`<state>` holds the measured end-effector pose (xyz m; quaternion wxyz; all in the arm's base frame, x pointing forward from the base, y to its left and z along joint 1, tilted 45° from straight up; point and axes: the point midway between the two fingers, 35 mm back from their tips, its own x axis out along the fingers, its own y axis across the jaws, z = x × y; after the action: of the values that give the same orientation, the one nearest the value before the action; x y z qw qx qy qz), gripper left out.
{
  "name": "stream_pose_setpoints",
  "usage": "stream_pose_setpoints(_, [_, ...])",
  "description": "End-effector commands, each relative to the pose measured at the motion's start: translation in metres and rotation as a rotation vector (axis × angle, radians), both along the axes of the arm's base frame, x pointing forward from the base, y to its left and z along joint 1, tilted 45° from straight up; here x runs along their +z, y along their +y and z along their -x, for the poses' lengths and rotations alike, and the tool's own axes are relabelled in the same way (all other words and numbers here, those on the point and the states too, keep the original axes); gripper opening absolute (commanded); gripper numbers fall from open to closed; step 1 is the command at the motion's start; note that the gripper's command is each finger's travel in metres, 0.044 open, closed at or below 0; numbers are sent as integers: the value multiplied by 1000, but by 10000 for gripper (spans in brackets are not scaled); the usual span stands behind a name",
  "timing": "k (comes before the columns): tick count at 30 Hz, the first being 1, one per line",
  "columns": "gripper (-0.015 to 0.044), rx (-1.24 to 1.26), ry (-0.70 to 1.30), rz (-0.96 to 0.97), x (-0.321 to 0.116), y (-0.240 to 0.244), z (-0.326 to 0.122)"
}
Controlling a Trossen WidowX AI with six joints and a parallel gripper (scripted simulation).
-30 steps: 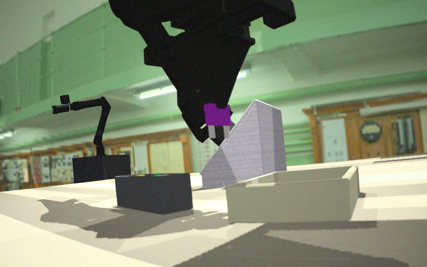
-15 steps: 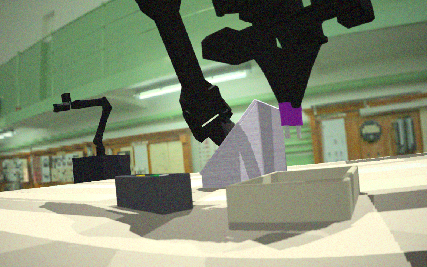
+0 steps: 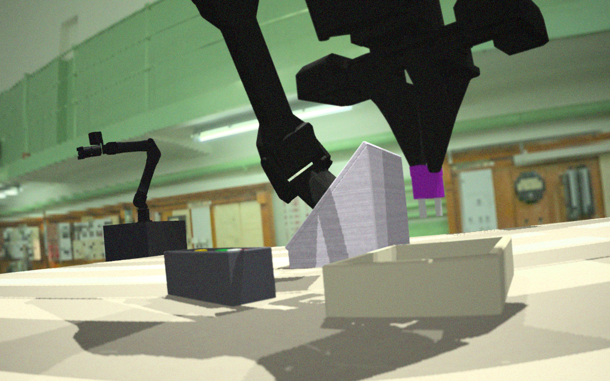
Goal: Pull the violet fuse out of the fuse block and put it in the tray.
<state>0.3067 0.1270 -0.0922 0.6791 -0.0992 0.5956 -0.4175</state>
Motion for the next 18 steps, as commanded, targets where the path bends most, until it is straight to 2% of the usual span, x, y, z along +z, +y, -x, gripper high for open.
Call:
stream_pose_setpoints(1, [0,0,6,7,-7,-8,1])
stream_pose_setpoints(16, [0,0,6,8,-18,-20,3])
stream_pose_setpoints(18, [52,-2,2,3,-17,-17,2])
